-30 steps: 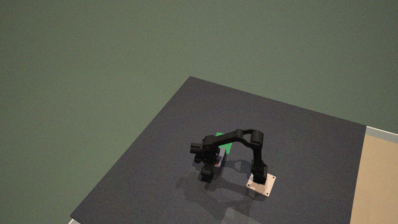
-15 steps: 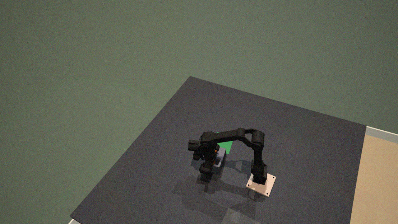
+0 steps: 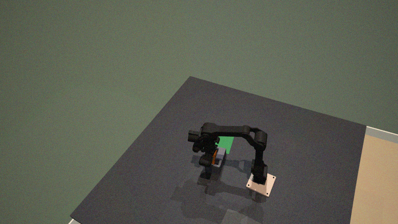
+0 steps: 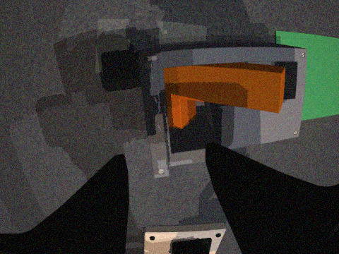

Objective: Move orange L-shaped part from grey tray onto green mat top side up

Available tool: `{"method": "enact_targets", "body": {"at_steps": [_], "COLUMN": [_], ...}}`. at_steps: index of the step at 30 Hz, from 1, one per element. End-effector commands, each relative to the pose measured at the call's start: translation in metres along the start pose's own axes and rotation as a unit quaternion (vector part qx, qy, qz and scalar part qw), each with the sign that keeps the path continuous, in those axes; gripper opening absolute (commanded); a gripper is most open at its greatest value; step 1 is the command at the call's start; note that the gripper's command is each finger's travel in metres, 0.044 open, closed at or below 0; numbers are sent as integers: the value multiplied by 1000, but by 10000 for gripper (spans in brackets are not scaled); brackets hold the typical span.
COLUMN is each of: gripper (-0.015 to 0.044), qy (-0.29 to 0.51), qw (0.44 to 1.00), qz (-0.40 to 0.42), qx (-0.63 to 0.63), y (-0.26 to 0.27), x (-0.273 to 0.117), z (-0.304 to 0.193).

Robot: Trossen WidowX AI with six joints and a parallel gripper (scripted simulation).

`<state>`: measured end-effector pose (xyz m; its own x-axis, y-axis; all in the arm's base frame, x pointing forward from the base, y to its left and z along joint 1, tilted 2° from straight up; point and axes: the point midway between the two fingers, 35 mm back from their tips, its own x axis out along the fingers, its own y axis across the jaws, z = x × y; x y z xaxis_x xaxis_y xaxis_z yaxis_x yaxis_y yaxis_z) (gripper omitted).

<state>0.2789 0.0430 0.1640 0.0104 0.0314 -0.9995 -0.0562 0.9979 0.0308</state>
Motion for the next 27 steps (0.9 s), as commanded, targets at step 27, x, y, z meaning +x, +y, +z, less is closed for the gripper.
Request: {"method": "enact_targets", "body": {"at_steps": [27], "gripper": [280], "qy": [-1], "qw": [957], "qz": [-2], "qx": [289], "y": [-28], "x": [-2], "z": [6]}}
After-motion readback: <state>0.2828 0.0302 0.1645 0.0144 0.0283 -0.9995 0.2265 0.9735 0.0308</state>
